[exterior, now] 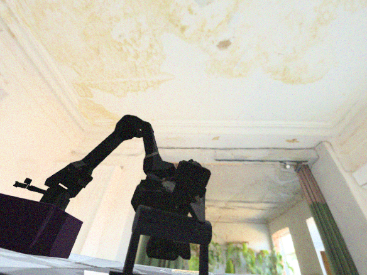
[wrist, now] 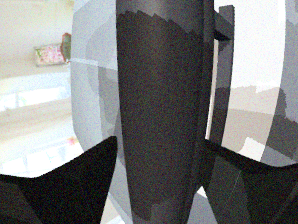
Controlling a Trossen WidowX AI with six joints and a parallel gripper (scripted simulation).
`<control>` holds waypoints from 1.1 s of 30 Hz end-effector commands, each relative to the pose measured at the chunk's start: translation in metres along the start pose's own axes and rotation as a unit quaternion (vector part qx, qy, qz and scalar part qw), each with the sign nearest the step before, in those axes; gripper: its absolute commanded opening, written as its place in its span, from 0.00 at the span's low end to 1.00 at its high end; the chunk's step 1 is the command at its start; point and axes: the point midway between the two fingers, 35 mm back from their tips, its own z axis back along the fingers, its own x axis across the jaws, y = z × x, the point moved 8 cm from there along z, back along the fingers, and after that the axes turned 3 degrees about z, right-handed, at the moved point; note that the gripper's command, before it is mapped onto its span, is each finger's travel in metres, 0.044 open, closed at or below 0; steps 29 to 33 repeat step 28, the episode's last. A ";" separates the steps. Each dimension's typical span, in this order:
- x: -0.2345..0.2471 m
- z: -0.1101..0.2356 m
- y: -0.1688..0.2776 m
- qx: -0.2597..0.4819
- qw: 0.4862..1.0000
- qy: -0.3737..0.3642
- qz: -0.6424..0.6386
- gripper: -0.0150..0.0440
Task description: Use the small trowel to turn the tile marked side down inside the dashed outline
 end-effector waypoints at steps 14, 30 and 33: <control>0.000 0.033 0.002 0.000 1.000 0.001 -0.001 0.76; 0.024 0.105 -0.017 0.004 1.000 0.001 0.000 0.76; 0.024 0.105 -0.017 0.004 1.000 0.001 0.000 0.76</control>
